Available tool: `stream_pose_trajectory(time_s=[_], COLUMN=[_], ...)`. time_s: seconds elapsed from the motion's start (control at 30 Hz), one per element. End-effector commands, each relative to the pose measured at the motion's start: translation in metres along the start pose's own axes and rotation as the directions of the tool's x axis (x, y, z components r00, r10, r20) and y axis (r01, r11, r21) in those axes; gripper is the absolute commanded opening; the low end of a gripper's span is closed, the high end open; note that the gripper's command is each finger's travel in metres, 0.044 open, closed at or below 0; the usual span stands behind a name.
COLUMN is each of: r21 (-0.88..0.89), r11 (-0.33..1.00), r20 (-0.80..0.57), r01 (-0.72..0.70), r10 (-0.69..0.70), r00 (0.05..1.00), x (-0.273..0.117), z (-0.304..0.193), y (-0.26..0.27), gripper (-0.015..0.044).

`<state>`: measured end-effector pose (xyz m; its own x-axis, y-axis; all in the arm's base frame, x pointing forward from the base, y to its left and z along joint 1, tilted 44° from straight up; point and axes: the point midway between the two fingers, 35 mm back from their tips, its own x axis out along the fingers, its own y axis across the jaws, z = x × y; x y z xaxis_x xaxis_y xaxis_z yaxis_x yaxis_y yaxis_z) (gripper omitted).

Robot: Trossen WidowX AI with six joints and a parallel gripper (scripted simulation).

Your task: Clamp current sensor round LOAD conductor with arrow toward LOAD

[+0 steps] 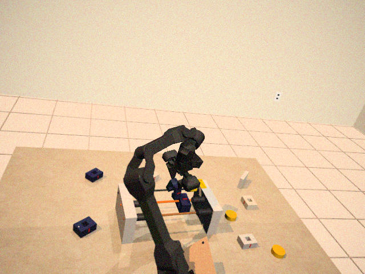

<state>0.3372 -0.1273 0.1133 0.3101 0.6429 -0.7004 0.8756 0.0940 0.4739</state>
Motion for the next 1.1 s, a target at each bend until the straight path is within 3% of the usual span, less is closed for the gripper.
stream_pose_trajectory(time_s=[0.0,0.3,1.07], r21=[0.083,0.287,0.289], r11=[0.996,0.956,0.956], r20=[-0.009,-0.022,-0.022], r01=[-0.019,-0.050,-0.051], r10=[0.020,0.059,0.060], r00=[1.000,0.998,0.998], x=[0.004,0.010,0.042], z=[-0.002,-0.007,-0.007], y=[0.012,0.037,0.041], gripper=[0.0000,0.0000,0.0000])
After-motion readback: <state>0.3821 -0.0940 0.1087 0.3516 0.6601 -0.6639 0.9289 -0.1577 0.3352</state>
